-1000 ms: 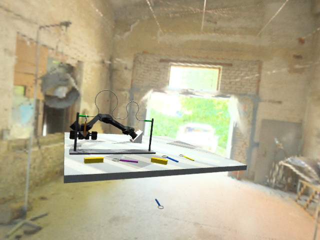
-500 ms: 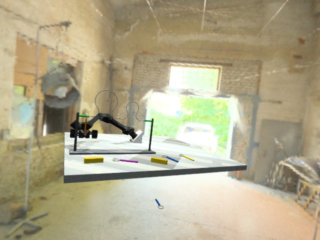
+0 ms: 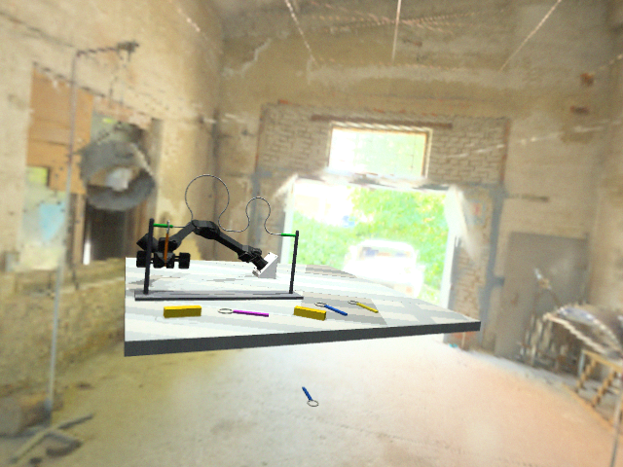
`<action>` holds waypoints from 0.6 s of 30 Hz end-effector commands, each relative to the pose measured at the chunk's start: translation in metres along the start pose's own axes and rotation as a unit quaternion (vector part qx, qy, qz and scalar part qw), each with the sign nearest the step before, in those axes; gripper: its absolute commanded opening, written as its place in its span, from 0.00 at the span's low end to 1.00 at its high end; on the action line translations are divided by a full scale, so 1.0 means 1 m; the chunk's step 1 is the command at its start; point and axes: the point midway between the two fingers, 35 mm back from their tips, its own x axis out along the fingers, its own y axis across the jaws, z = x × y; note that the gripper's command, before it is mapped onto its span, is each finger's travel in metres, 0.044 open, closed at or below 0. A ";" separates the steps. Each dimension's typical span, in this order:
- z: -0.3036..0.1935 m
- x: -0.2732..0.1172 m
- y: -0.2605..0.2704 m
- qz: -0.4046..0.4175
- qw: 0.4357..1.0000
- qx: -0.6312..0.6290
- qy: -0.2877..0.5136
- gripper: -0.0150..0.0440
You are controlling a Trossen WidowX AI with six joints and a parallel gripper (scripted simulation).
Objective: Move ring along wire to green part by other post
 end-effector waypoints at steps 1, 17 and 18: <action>0.002 -0.001 -0.001 -0.002 1.000 0.002 0.000 0.00; 0.002 -0.014 0.010 -0.002 0.999 0.002 0.052 0.00; 0.002 -0.016 0.011 -0.002 0.998 0.003 0.061 0.00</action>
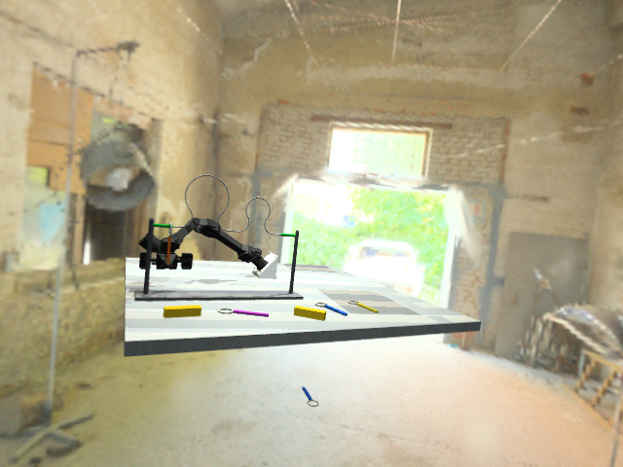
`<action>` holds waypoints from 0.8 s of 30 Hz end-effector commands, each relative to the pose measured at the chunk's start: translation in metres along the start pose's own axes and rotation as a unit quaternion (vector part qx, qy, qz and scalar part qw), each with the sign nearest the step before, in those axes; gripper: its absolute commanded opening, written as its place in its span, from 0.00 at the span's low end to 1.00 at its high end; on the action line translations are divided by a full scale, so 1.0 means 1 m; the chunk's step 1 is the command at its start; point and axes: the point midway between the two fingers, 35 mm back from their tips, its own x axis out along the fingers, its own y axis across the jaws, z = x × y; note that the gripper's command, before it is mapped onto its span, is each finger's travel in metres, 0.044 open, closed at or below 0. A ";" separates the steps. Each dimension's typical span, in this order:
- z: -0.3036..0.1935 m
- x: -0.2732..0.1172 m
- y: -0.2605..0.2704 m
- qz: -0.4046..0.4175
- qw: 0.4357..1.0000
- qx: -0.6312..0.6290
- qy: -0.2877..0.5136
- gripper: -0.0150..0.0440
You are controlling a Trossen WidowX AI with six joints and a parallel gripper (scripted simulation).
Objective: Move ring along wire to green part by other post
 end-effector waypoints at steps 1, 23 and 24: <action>0.008 -0.013 0.002 -0.005 0.999 -0.009 0.030 0.00; 0.016 -0.060 0.030 0.002 0.976 0.018 0.218 0.00; 0.017 -0.060 0.032 0.004 0.975 0.022 0.220 0.00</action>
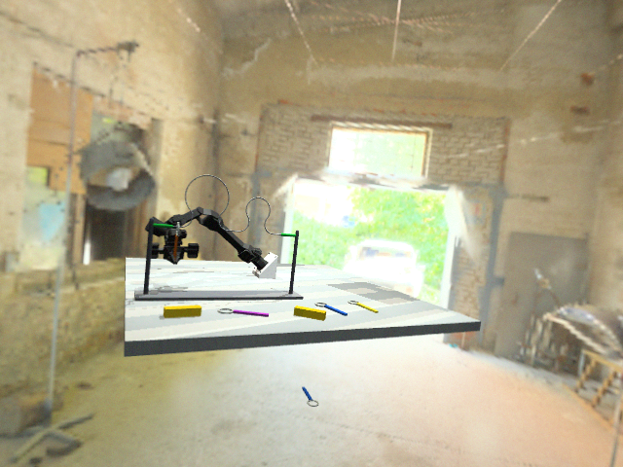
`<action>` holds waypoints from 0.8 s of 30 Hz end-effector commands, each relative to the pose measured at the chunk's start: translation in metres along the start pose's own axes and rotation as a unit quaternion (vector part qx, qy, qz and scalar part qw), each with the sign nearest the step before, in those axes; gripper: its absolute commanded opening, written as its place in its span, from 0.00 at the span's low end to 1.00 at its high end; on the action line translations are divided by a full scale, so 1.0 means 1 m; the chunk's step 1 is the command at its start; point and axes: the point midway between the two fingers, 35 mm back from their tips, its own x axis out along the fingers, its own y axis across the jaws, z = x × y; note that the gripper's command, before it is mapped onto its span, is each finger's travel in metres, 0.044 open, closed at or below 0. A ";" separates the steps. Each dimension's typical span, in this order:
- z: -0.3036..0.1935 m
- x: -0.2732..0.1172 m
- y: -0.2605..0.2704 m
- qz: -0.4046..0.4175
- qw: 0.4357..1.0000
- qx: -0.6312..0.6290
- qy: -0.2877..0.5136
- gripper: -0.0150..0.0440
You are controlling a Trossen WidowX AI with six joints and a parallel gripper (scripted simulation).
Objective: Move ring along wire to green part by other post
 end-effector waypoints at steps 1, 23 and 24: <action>0.005 -0.012 0.006 0.001 1.000 0.010 0.019 0.00; 0.013 -0.016 0.067 0.087 0.982 0.167 0.019 0.00; 0.013 -0.016 0.069 0.091 0.980 0.174 0.018 0.00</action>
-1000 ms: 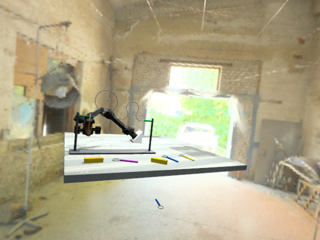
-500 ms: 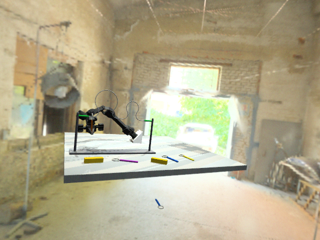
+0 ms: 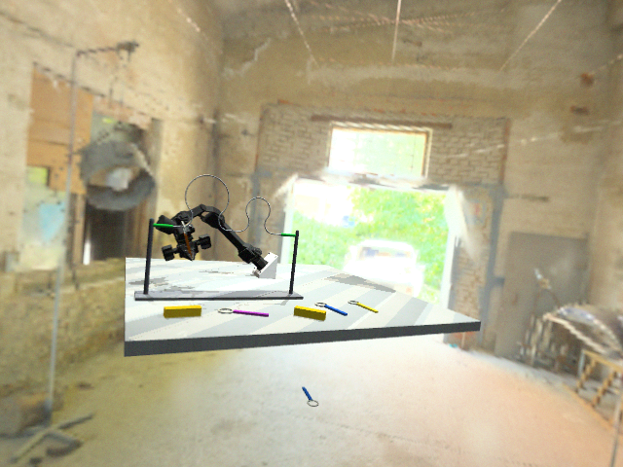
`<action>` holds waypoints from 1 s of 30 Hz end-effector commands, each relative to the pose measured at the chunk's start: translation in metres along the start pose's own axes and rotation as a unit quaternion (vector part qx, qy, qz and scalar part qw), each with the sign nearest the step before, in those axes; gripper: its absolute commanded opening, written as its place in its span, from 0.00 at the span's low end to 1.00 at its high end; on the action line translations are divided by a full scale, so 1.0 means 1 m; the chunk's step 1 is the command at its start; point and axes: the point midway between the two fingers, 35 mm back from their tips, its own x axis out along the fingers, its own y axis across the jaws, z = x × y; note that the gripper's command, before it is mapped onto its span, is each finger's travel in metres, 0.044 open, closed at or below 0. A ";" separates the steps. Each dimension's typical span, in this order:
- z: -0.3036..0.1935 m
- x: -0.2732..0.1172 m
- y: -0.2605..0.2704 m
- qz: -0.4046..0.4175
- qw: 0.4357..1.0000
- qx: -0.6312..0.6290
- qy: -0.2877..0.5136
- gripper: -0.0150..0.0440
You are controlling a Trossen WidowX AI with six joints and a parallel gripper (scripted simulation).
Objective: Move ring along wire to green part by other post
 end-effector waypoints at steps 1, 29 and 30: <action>0.003 -0.004 0.015 0.022 0.999 0.038 -0.005 0.00; 0.032 -0.021 0.100 0.170 0.939 0.298 -0.003 0.00; 0.034 -0.022 0.102 0.174 0.936 0.305 -0.003 0.00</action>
